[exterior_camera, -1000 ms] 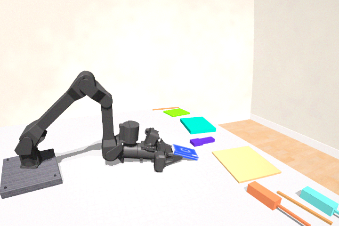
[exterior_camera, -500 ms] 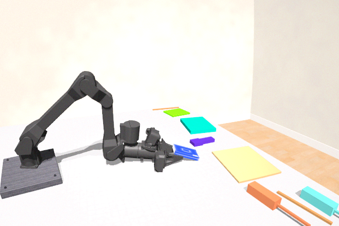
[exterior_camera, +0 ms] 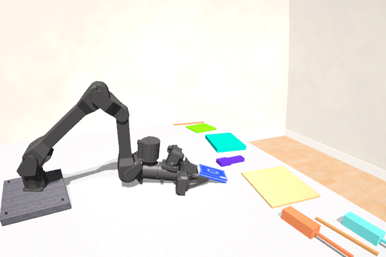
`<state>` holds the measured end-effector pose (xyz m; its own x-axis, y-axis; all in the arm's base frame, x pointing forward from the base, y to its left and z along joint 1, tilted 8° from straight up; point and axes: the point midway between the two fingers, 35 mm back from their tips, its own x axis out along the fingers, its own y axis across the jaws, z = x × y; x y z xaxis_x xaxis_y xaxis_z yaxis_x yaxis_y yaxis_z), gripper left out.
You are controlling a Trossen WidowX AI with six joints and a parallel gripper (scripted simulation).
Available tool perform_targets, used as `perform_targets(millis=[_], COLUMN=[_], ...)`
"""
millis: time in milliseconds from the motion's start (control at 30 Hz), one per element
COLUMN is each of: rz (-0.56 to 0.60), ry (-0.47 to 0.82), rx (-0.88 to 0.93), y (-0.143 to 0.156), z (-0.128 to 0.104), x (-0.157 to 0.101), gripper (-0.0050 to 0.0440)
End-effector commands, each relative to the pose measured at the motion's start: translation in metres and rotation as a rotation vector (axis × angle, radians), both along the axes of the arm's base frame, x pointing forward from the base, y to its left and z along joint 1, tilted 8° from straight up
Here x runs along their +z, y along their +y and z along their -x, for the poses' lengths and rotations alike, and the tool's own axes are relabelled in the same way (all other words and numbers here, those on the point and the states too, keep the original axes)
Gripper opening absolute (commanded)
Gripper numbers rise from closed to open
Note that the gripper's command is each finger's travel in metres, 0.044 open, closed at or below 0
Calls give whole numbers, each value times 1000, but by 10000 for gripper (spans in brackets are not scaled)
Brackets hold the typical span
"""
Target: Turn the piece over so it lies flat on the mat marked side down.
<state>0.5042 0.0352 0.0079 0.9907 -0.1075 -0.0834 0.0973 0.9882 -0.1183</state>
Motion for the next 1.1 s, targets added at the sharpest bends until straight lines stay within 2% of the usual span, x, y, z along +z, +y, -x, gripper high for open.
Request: perform_targets(millis=[0, 267, 533, 567, 1067], rz=[0, -4, -4, -2, -6], ry=[2, 21, 21, 0, 17], rx=[-3, -33, -33, -32, -61], y=[0, 0, 0, -1, -1], z=[-3, -1, -1, -5, -4], x=[-2, -10, -10, -2, -10], gripper=[0, 0, 0, 0, 0])
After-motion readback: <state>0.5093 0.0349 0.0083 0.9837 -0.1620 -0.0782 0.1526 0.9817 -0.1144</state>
